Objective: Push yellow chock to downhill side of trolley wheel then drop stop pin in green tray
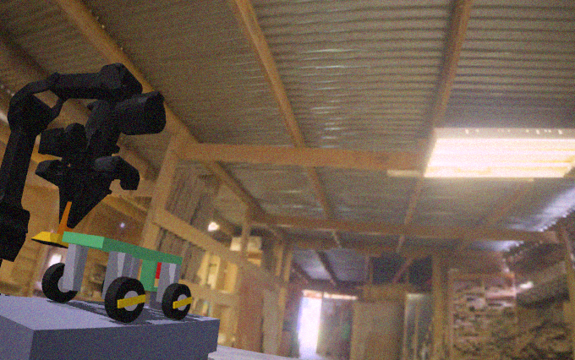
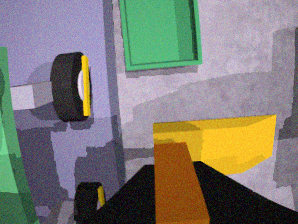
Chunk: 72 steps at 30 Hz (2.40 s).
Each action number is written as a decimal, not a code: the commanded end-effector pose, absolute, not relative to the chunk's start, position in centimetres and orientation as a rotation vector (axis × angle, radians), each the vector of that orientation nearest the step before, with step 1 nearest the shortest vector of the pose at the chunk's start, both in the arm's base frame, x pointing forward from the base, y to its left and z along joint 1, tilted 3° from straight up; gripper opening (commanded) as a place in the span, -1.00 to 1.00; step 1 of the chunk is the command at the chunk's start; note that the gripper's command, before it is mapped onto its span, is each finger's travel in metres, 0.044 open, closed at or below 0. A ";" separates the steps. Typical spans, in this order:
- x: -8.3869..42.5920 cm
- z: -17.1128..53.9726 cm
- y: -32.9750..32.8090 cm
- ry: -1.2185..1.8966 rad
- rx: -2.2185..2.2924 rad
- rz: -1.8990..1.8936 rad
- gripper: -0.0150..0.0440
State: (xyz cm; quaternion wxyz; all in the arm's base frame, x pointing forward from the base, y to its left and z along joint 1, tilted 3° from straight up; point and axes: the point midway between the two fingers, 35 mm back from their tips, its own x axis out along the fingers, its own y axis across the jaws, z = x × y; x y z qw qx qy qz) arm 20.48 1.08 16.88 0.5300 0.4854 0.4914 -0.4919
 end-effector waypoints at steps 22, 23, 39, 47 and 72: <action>22.6 16.8 -7.3 1.166 1.149 -1.176 -0.49; 22.7 16.8 -7.7 1.166 1.149 -1.177 -0.49; 24.1 16.7 -11.7 1.115 1.235 -1.257 -0.49; 24.1 16.7 -11.8 0.980 1.450 -1.449 -0.49; 24.1 16.7 -12.1 0.355 2.089 -2.023 -0.49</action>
